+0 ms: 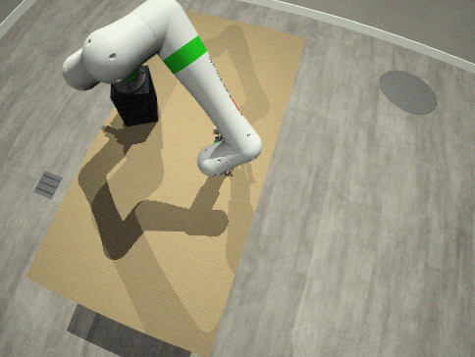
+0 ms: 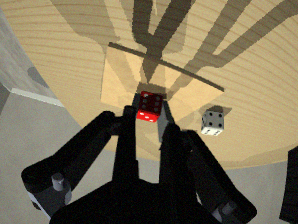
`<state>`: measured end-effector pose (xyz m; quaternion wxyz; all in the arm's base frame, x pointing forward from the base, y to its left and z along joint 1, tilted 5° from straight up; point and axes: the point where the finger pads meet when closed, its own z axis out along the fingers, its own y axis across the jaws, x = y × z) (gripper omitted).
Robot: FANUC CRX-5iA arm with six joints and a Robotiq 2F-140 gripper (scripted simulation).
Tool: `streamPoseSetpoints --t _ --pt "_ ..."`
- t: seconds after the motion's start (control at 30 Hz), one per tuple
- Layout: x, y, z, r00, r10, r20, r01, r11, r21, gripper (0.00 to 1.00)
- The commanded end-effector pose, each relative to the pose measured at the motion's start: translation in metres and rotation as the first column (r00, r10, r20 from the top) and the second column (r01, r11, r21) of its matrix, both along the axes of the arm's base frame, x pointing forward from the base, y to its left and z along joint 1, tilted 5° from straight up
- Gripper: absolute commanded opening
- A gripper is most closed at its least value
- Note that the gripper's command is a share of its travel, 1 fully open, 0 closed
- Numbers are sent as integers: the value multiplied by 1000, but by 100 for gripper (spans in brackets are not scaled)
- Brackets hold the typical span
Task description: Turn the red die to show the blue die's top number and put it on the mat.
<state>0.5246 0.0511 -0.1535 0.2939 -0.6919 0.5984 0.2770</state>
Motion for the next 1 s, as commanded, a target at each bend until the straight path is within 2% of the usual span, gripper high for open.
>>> streamPoseSetpoints --t 0.0,0.37,0.5,0.53,0.97 --pt "0 0 0 1000 0 0 0 1000 0 18" --pt "0 0 0 1000 0 0 0 1000 0 28" --pt "0 0 0 1000 0 0 0 1000 0 28" --pt "0 0 0 1000 0 0 0 1000 0 40" --pt "0 0 0 1000 0 0 0 1000 0 40"
